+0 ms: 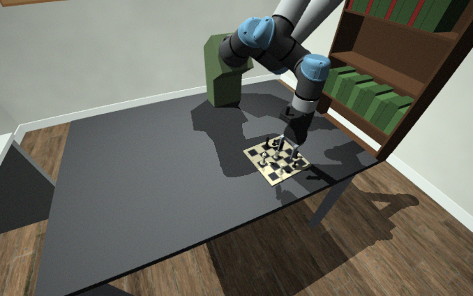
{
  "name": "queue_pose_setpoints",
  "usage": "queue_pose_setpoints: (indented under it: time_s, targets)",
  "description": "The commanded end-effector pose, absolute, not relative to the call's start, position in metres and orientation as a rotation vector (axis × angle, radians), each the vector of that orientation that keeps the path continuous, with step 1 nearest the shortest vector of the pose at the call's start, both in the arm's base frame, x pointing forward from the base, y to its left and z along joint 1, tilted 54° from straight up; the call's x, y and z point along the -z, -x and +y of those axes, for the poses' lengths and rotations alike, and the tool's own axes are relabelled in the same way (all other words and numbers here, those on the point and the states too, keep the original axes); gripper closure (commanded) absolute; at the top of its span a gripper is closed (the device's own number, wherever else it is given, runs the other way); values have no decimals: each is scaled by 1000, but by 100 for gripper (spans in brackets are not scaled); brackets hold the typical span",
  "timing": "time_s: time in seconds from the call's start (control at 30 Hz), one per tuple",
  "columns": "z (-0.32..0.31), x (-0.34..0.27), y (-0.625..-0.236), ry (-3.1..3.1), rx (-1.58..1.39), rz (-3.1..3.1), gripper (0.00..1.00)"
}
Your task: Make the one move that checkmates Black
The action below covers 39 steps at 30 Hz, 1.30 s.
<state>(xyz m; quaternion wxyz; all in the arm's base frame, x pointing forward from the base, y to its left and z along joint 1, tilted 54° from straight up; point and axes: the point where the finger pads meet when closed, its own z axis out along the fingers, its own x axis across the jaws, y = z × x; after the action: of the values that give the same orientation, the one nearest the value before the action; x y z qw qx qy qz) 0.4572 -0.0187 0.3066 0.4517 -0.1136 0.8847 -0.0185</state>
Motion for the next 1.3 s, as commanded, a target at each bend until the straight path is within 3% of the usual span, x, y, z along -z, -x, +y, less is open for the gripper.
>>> queue_pose_setpoints:
  time_s: [0.0, 0.27, 0.3, 1.27]
  targets:
    - [-17, -307, -458, 342, 78, 2176, 0]
    - [-17, -306, -458, 356, 85, 2174, 0]
    - [-17, -306, -458, 356, 85, 2174, 21]
    - [-17, -306, -458, 356, 85, 2174, 21]
